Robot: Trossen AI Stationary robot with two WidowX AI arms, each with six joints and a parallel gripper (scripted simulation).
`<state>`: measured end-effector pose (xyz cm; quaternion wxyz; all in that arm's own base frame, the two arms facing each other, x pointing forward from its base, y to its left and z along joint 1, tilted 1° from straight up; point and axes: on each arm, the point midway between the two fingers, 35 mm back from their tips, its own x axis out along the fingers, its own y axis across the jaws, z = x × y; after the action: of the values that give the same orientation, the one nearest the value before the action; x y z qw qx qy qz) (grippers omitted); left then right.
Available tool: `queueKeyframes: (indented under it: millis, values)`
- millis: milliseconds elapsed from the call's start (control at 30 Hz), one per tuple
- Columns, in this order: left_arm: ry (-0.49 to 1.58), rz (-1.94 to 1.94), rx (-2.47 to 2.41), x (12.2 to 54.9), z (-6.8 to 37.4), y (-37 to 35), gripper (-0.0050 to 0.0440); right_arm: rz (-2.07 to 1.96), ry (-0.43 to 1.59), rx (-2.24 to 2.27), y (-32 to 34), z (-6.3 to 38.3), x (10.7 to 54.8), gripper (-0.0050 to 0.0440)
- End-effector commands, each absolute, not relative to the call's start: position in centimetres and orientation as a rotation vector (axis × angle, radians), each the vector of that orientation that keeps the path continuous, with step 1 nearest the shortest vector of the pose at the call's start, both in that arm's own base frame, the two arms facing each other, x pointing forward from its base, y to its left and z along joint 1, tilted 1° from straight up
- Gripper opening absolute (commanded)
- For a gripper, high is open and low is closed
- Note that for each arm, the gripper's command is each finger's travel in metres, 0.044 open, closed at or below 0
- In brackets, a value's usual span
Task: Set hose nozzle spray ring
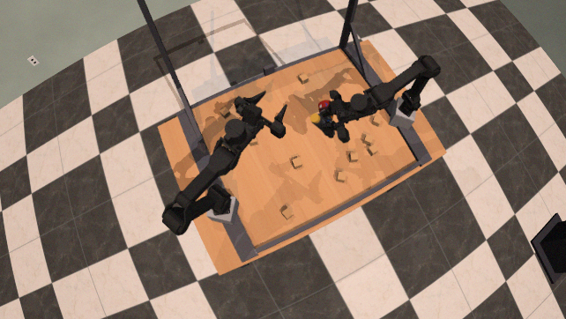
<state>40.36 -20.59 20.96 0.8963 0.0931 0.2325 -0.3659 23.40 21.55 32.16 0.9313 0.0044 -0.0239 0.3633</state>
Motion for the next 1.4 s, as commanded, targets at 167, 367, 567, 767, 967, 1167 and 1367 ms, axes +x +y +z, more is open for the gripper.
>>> queueKeyframes:
  millis: [167, 367, 567, 767, 967, 1167, 1367]
  values:
    - [0.438, -0.756, 0.19, 40.6, 22.7, -20.7, 0.017, 0.593, -0.115, -0.228, 23.6, 31.6, 27.0, 0.0406]
    - [0.438, -0.756, 0.19, 40.6, 22.7, -20.7, 0.017, 0.473, -0.128, -0.435, 25.2, 29.6, 29.5, 0.0406]
    - [0.438, -0.756, 0.19, 40.6, 22.7, -20.7, 0.017, 0.354, -0.125, -0.644, 26.7, 27.4, 31.6, 0.0406]
    - [0.438, -0.756, 0.19, 40.6, 22.7, -20.7, 0.017, 0.278, -0.107, -0.788, 27.4, 25.6, 32.7, 0.0406]
    - [0.438, -0.756, 0.19, 40.6, 22.7, -20.7, 0.017, 0.171, -0.068, -1.007, 28.6, 22.4, 33.8, 0.0406]
    - [0.438, -0.756, 0.19, 40.6, 22.7, -20.7, 0.017, 0.083, -0.025, -1.184, 29.3, 19.7, 34.3, 0.0406]
    - [0.438, -0.756, 0.19, 40.6, 22.7, -20.7, 0.017, 0.005, 0.041, -1.371, 29.7, 16.4, 34.4, 0.0406]
